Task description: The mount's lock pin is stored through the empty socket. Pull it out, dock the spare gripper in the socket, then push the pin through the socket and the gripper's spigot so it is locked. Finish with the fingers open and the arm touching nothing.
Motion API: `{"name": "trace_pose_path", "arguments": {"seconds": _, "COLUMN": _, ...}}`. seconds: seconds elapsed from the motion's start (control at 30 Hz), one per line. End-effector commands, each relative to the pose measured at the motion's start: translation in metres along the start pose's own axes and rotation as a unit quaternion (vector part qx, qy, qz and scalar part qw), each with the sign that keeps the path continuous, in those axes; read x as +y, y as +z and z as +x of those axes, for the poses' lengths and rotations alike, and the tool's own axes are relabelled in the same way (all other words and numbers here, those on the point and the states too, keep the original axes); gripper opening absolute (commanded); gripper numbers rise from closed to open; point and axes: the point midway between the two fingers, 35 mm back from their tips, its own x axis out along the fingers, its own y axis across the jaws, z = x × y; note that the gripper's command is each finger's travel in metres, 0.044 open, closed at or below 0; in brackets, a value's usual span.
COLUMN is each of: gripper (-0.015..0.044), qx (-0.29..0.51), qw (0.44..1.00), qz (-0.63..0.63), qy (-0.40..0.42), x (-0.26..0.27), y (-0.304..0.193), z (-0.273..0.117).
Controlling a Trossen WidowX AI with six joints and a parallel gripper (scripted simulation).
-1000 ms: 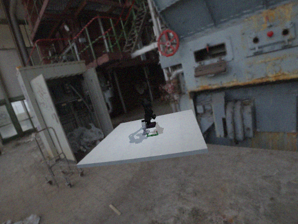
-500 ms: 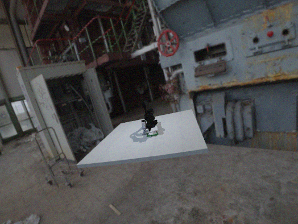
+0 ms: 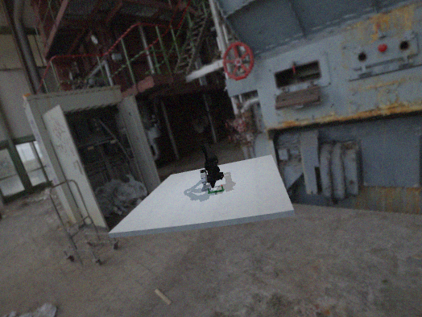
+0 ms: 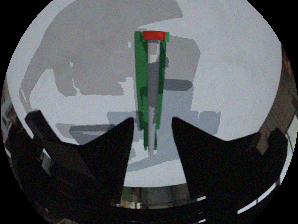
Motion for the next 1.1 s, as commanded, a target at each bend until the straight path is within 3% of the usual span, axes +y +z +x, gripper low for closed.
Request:
{"name": "trace_pose_path", "arguments": {"seconds": 0.0, "gripper": 0.018, "qx": -0.002, "qw": 1.0, "qz": -0.001, "qy": 0.001, "x": 0.0, "y": 0.003, "z": 0.006}}
{"name": "trace_pose_path", "arguments": {"seconds": 0.67, "gripper": 0.018, "qx": -0.002, "qw": 1.0, "qz": -0.001, "qy": 0.001, "x": 0.001, "y": 0.01, "z": 0.032}}
{"name": "trace_pose_path", "arguments": {"seconds": 0.9, "gripper": 0.0, "qx": -0.002, "qw": 1.0, "qz": -0.001, "qy": 0.001, "x": 0.001, "y": 0.01, "z": 0.032}}
{"name": "trace_pose_path", "arguments": {"seconds": 1.07, "gripper": 0.0, "qx": -0.002, "qw": 1.0, "qz": -0.001, "qy": 0.001, "x": 0.001, "y": 0.01, "z": 0.032}}
